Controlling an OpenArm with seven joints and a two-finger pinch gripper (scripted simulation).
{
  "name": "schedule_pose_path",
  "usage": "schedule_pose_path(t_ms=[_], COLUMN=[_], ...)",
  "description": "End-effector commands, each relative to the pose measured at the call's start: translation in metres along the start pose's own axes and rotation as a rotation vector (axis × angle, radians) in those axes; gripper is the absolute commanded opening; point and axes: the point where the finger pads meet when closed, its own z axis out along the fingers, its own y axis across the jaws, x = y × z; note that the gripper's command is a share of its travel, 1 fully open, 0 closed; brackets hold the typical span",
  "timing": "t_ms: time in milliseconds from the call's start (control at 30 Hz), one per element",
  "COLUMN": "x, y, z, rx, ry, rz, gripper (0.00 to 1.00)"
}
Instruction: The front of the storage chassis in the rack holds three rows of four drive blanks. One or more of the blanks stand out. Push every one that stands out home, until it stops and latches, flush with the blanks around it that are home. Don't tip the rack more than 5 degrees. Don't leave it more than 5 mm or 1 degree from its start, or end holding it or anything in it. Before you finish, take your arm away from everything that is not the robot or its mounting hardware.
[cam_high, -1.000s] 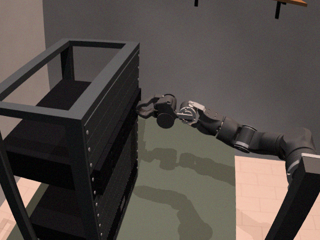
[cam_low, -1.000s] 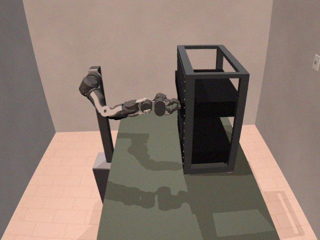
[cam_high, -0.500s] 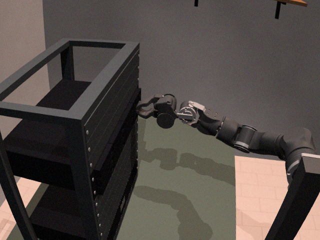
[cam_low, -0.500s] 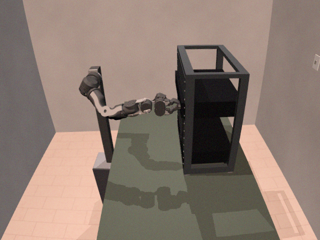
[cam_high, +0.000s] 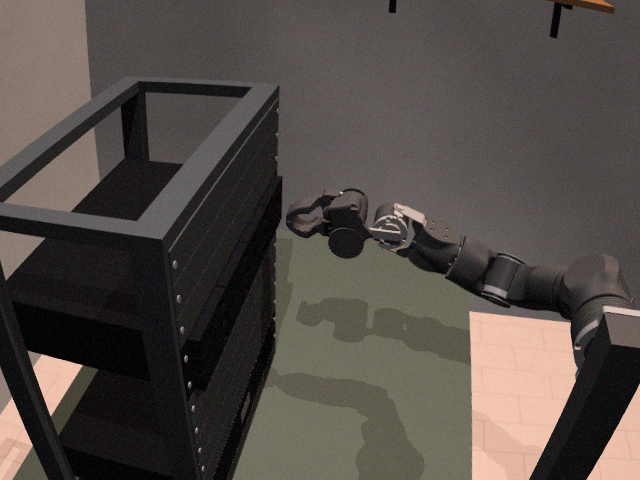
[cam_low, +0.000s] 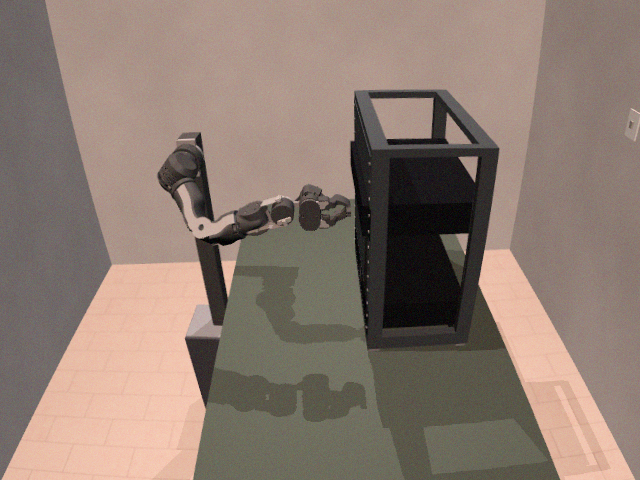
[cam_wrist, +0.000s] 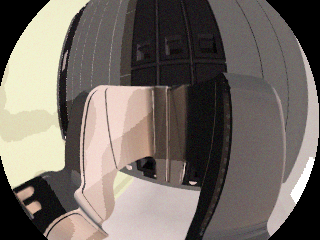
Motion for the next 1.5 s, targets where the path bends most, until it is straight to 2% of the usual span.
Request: schedule_pose_path(t_ms=[0, 467, 767, 1100, 1267, 1467], x=[-0.001, -0.001, 0.0, -0.001, -0.003, -0.005], y=[0.003, 0.003, 0.005, 0.008, 0.025, 0.026], z=[-0.004, -0.066, -0.08, -0.082, -0.085, -0.083], rx=[-0.004, -0.005, -0.008, -0.011, -0.01, -0.008], ry=[-0.005, -0.006, -0.007, -0.007, -0.007, -0.01], rz=[0.008, 0.008, 0.007, 0.007, 0.008, 0.01], gripper=[0.0, 0.0, 0.0, 0.0, 0.0, 0.0])
